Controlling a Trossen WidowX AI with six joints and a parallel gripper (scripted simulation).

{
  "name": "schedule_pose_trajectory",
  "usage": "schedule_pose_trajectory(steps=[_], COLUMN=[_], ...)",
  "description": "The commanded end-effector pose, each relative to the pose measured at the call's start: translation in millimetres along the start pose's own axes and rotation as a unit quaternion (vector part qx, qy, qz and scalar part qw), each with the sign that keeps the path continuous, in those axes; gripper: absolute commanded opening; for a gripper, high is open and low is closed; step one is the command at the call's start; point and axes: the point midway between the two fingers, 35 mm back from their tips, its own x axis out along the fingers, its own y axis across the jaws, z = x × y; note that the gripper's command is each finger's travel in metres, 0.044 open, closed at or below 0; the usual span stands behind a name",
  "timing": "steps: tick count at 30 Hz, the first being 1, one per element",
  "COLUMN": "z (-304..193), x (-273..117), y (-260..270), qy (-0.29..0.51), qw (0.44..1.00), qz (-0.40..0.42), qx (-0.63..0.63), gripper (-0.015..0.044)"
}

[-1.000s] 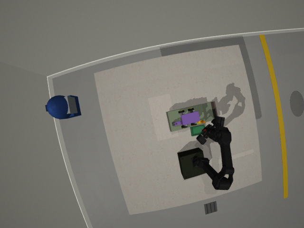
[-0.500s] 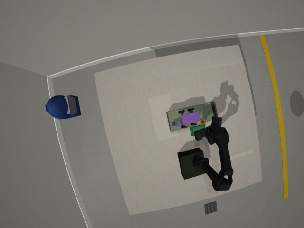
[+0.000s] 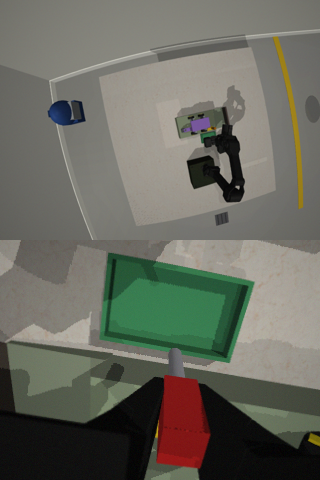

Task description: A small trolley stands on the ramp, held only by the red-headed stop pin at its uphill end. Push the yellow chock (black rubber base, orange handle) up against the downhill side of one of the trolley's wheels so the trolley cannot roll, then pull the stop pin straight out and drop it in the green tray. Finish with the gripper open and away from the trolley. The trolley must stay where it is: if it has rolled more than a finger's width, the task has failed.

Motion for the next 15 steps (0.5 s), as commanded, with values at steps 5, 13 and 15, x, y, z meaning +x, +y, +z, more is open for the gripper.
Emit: schedule_pose_trajectory(steps=[5,13,15], z=[13,13,12], x=[12,26,33], y=[0,4,7], qy=[-0.003,-0.005,-0.004], qw=[1.000,0.998,0.997], qz=[0.003,0.062,0.081], qx=[0.016,0.016,0.016], gripper=[0.0000,0.0000,0.0000])
